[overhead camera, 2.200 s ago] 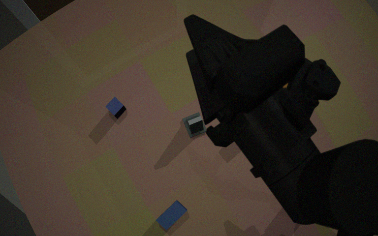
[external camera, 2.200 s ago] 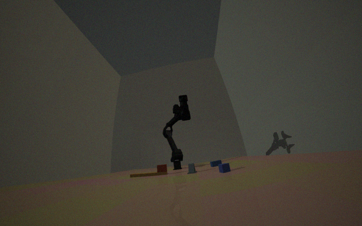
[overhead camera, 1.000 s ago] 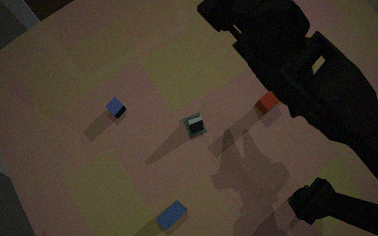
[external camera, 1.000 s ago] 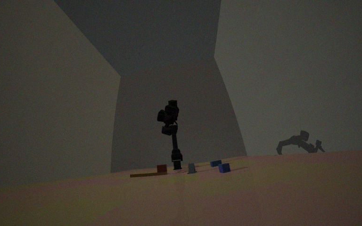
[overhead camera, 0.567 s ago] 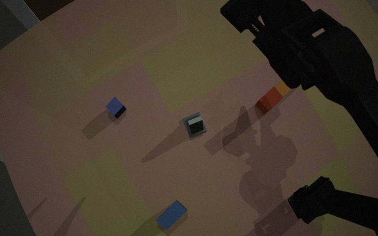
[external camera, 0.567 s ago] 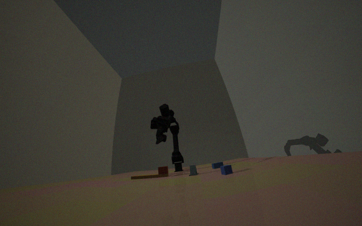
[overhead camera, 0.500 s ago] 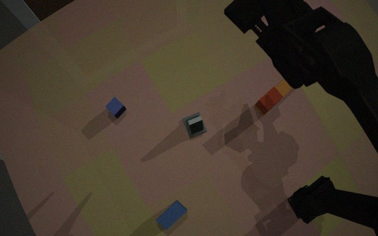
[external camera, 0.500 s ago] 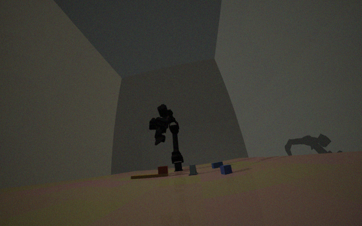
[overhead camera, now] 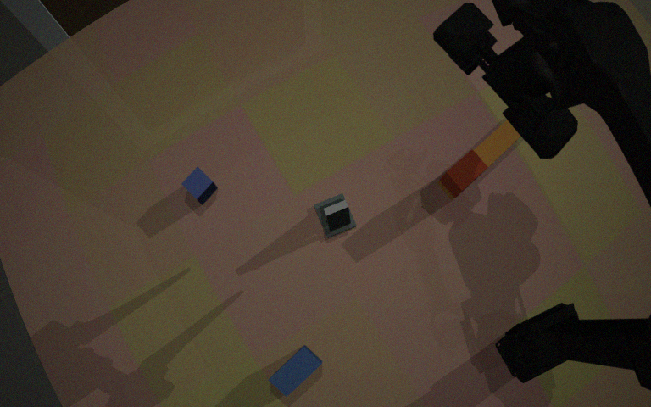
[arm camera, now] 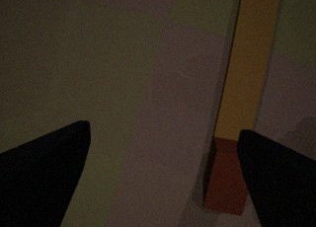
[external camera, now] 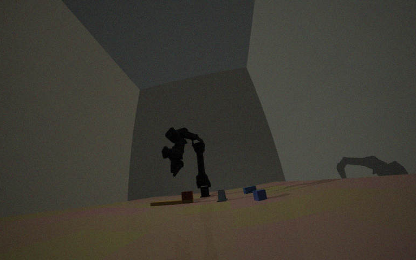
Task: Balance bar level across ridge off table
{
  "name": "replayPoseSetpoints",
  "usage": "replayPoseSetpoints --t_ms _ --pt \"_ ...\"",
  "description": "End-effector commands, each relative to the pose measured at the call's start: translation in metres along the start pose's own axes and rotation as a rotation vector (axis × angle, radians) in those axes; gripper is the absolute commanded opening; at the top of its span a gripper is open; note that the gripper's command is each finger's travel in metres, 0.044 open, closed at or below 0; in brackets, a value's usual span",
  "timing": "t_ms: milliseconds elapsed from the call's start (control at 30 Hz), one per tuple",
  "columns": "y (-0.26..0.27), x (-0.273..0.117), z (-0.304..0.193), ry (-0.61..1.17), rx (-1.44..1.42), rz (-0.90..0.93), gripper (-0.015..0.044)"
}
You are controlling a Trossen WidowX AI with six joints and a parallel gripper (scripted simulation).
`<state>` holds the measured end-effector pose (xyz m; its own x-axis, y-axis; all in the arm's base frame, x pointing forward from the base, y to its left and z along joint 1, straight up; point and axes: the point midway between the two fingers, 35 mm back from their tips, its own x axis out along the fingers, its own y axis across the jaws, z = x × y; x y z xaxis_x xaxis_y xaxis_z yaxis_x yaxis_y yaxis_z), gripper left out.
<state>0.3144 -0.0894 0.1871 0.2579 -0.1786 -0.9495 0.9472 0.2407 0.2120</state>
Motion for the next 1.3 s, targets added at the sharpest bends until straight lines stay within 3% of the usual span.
replayPoseSetpoints --t_ms 0,333,567,933,1267 --pt "-0.014 0.009 0.008 0.060 0.018 -0.068 0.0315" --pt "-0.050 0.022 0.020 0.205 0.077 -0.195 0.0315" --pt "-0.052 0.033 0.019 0.207 0.079 -0.197 0.0315" --pt "-0.066 0.102 0.002 0.208 0.079 -0.198 0.0315" --pt "-0.067 0.105 0.002 0.208 0.079 -0.198 0.0315"
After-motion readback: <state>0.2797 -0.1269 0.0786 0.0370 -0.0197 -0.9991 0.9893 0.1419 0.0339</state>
